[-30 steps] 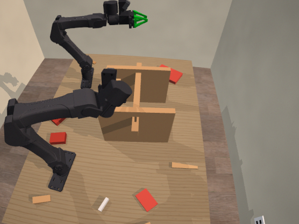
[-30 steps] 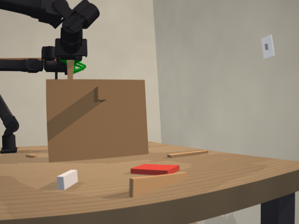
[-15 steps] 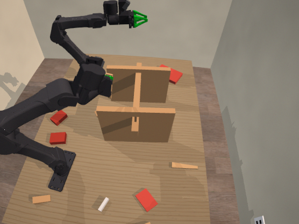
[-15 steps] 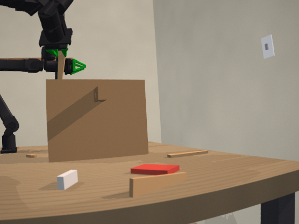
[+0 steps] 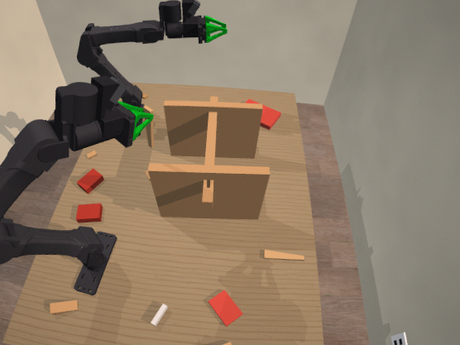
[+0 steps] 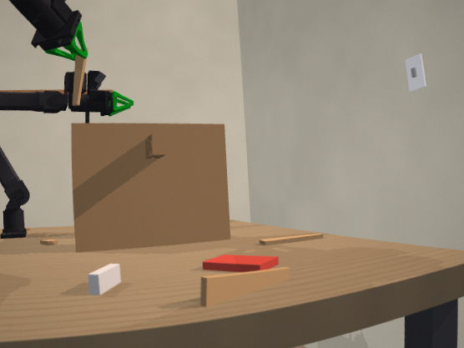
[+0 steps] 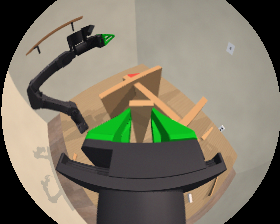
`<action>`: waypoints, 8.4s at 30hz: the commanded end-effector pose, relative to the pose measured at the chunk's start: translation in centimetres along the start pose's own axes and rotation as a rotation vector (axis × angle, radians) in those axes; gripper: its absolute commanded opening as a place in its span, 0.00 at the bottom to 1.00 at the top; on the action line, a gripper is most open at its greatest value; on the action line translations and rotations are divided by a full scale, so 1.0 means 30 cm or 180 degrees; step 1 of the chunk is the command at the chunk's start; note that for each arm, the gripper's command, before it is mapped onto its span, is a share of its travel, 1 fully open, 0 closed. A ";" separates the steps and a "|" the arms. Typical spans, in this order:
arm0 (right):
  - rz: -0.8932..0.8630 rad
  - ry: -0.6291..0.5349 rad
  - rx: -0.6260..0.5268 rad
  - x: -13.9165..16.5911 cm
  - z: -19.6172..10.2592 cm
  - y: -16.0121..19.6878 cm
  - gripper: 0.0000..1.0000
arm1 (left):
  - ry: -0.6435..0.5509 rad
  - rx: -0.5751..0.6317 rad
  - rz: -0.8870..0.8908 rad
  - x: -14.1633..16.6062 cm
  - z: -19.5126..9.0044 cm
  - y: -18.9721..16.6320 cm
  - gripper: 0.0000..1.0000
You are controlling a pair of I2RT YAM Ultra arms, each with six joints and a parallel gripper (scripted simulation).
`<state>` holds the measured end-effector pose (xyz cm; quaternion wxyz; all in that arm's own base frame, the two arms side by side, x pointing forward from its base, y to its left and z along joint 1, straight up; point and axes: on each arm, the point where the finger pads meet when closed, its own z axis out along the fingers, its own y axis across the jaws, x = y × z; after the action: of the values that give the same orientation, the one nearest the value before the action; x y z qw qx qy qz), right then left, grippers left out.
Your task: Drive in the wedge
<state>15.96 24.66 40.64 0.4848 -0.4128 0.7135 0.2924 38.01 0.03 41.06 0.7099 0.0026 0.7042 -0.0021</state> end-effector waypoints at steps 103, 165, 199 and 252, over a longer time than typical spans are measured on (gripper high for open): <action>0.0979 -0.0407 0.2648 0.137 0.196 -0.490 0.02 | -0.0207 0.0022 0.0009 -0.094 -0.034 -0.004 0.42; 0.0981 -0.0457 0.2657 0.251 0.220 -0.498 0.02 | -0.0207 0.0022 0.0009 -0.094 -0.034 -0.004 0.42; 0.0964 -0.0398 0.2664 0.260 0.241 -0.501 0.38 | -0.0207 0.0022 0.0009 -0.094 -0.034 -0.004 0.42; 0.1002 -0.0495 0.2655 -0.004 0.130 -0.494 0.38 | -0.0207 0.0022 0.0009 -0.094 -0.034 -0.004 0.42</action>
<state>30.78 20.80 37.39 0.5999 -0.0553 0.7951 0.0692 38.01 0.03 41.07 0.7100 0.0026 0.7042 -0.0021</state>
